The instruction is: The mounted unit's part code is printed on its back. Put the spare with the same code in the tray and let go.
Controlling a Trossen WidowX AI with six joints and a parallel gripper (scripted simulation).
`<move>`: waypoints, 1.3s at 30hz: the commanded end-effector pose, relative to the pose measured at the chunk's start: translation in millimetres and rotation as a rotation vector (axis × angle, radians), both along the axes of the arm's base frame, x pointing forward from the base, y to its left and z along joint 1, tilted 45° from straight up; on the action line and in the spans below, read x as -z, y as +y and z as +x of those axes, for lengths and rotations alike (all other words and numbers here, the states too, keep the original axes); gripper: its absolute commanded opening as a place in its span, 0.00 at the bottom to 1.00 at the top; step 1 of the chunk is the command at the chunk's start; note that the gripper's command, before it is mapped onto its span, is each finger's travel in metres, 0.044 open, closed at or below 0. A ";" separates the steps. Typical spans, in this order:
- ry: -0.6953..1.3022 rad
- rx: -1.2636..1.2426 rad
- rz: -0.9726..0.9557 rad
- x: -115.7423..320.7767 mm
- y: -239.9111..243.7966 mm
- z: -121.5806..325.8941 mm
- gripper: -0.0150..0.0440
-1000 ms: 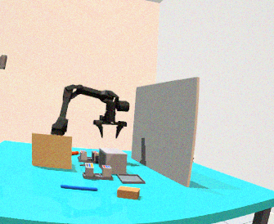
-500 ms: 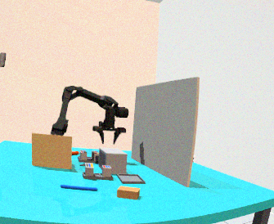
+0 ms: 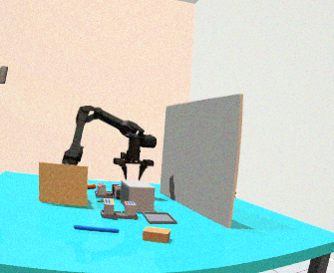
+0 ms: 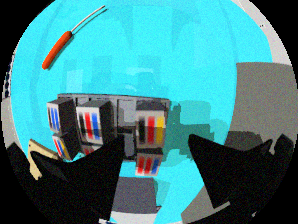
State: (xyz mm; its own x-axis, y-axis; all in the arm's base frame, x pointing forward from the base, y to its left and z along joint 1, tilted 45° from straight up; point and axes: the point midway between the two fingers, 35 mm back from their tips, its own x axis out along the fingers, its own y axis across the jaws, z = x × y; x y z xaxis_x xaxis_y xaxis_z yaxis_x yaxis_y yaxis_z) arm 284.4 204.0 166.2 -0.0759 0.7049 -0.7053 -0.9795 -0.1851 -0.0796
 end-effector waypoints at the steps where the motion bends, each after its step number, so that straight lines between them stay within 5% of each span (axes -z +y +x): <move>1: 0.009 0.001 -0.005 7.7 5.6 -1.9 0.76; 39: 0.010 0.001 0.001 44.2 40.6 -8.7 0.76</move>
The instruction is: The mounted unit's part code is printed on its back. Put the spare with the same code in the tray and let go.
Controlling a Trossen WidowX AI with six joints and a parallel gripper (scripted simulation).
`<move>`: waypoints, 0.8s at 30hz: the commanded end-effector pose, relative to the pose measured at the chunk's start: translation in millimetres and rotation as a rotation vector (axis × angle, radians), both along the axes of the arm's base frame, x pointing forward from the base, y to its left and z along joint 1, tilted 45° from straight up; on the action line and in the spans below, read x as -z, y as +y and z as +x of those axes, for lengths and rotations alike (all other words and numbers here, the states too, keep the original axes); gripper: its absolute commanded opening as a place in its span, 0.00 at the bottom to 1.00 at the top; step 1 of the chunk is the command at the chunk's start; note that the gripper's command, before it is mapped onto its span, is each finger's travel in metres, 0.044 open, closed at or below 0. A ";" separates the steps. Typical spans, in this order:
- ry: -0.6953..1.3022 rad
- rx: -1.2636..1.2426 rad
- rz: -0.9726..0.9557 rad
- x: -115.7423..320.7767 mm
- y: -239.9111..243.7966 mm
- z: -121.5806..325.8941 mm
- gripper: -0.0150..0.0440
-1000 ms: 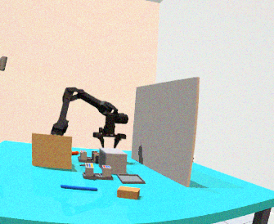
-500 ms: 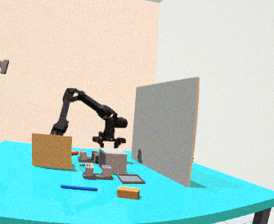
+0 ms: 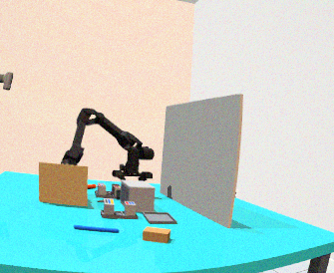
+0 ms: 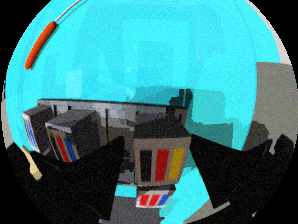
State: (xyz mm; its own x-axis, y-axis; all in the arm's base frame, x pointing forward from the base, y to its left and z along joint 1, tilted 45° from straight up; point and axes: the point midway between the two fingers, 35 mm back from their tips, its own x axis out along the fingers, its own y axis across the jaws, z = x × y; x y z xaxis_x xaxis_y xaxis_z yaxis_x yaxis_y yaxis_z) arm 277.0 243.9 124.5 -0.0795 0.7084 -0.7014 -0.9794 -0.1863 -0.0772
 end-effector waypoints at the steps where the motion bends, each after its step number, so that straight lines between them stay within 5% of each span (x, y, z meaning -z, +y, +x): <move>1: 0.007 0.003 -0.005 2.5 0.7 -1.4 0.76; 6: 0.007 0.003 -0.005 2.5 0.7 -1.4 0.76; 12: 0.002 -0.001 -0.001 1.3 0.5 -0.9 0.50; 19: 0.002 -0.001 -0.001 1.3 0.5 -0.9 0.42; 24: 0.002 -0.001 -0.001 1.3 0.5 -0.9 0.25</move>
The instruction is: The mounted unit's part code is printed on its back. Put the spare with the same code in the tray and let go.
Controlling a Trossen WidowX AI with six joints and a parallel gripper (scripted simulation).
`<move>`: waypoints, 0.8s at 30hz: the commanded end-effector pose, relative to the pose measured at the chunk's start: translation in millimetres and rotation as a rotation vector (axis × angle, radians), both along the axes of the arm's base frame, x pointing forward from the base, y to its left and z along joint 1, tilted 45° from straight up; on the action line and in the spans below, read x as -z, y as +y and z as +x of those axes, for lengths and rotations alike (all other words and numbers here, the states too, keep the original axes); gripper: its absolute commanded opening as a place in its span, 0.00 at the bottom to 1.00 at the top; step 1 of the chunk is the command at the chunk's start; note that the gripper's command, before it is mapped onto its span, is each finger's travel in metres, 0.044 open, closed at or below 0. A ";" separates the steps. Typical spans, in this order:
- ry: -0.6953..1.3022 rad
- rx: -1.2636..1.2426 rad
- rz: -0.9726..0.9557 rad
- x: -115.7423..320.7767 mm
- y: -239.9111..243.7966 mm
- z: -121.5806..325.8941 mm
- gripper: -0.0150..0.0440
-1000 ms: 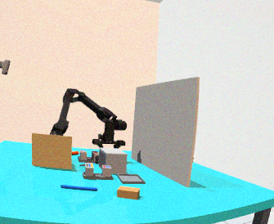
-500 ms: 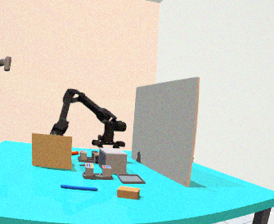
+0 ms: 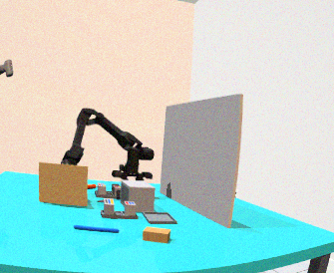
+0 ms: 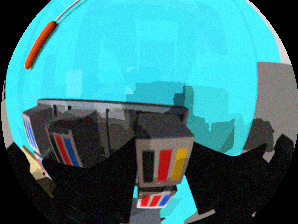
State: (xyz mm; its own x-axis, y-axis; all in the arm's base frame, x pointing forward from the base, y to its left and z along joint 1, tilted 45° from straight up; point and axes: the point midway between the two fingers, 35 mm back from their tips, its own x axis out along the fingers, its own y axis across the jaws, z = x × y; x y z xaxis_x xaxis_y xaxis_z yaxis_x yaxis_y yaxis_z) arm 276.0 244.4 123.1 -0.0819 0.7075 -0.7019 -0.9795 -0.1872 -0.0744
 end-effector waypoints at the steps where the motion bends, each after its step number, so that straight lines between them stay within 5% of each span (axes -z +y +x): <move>1: 0.000 0.000 0.000 -0.1 0.0 0.1 0.25; 24: 0.004 0.004 -0.008 -54.5 -56.1 6.5 0.25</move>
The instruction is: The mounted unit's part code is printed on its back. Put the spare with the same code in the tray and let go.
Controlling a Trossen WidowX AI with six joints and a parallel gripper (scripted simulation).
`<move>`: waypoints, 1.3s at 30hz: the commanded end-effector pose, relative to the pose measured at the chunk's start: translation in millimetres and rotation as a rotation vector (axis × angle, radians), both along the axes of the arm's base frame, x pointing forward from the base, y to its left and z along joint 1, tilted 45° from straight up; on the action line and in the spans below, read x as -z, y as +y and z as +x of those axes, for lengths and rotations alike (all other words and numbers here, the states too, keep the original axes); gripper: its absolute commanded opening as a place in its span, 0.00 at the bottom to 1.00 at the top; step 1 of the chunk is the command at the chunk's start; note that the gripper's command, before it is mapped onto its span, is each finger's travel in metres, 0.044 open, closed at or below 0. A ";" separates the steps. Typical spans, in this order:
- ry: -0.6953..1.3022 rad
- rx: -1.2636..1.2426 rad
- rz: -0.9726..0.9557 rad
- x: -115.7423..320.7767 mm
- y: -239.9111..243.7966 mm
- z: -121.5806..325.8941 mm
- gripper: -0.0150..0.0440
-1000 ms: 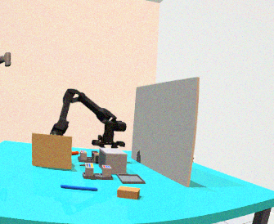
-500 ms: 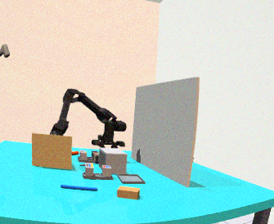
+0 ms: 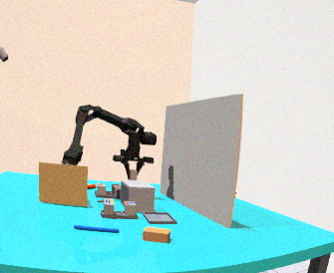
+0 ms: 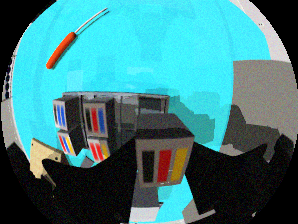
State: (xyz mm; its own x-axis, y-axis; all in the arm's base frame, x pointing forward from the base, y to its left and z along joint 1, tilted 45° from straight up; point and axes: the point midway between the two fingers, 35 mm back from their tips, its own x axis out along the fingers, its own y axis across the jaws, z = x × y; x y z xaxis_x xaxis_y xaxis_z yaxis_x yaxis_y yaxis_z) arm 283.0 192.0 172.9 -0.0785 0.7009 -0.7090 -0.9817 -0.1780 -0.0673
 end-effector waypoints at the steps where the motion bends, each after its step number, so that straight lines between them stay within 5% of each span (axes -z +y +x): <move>1: -0.001 -0.006 0.003 -4.8 -3.7 -0.5 0.25; 23: 0.000 -0.006 -0.001 -56.9 -53.4 5.4 0.25; 39: 0.002 0.053 -0.051 -7.1 -109.2 54.8 0.25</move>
State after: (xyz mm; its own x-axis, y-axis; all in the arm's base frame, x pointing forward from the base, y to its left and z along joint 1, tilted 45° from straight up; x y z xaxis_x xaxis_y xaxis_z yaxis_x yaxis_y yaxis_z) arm 324.0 101.9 194.1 -0.0565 0.6743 -0.7363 -0.9870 -0.1486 -0.0604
